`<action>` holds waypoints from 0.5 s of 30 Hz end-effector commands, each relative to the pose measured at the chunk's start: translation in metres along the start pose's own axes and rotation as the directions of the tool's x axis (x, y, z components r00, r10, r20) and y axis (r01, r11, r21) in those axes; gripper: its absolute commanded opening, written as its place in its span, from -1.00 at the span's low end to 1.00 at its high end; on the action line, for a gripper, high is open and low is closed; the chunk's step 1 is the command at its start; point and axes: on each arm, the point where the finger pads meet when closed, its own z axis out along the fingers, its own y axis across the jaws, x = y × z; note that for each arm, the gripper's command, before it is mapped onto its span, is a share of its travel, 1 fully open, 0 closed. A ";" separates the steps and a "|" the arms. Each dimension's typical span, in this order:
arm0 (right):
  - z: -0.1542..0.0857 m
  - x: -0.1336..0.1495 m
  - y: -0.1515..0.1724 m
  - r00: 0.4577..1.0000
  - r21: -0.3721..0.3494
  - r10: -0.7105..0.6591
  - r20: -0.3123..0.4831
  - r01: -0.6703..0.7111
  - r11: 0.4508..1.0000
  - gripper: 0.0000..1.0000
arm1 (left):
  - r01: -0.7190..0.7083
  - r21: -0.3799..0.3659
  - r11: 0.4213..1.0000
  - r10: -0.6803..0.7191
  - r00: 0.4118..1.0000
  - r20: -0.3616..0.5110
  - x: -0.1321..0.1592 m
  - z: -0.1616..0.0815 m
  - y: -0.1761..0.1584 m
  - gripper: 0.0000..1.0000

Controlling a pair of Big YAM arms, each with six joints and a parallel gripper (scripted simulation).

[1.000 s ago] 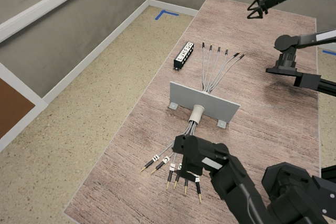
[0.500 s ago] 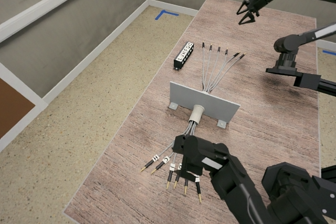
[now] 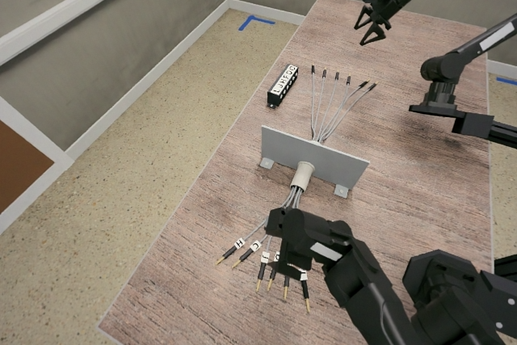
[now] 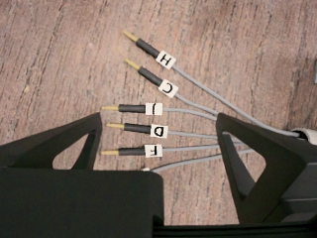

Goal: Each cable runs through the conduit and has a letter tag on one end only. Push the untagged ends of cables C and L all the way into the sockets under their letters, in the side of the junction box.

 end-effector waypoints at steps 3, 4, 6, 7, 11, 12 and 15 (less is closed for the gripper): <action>-0.014 -0.014 -0.019 0.999 0.017 0.040 0.030 -0.041 0.999 1.00 | 0.013 -0.004 1.000 -0.013 1.000 0.005 -0.003 0.001 0.002 1.00; -0.014 -0.014 -0.019 0.999 0.017 0.040 0.030 -0.041 0.999 1.00 | 0.013 -0.004 1.000 -0.013 1.000 0.005 -0.003 0.001 0.002 1.00; -0.014 -0.014 -0.019 0.999 0.017 0.040 0.030 -0.041 0.999 1.00 | 0.013 -0.004 1.000 -0.013 1.000 0.005 -0.003 0.001 0.002 1.00; -0.014 -0.014 -0.019 0.999 0.016 0.040 0.030 -0.041 0.999 1.00 | 0.041 -0.015 0.999 -0.042 0.999 -0.006 -0.001 0.004 0.006 0.77; -0.014 -0.014 -0.019 0.999 0.016 0.040 0.030 -0.041 0.999 1.00 | 0.085 -0.020 0.996 -0.085 0.996 -0.014 -0.008 0.007 0.006 0.32; -0.014 -0.014 -0.019 0.999 0.016 0.040 0.030 -0.041 0.999 1.00 | 0.121 -0.027 0.992 -0.122 0.992 -0.022 -0.008 0.009 0.007 0.09; -0.014 -0.014 -0.019 0.999 0.016 0.040 0.030 -0.041 0.999 1.00 | 0.264 -0.066 0.962 -0.268 0.962 -0.050 -0.016 0.022 0.011 -0.30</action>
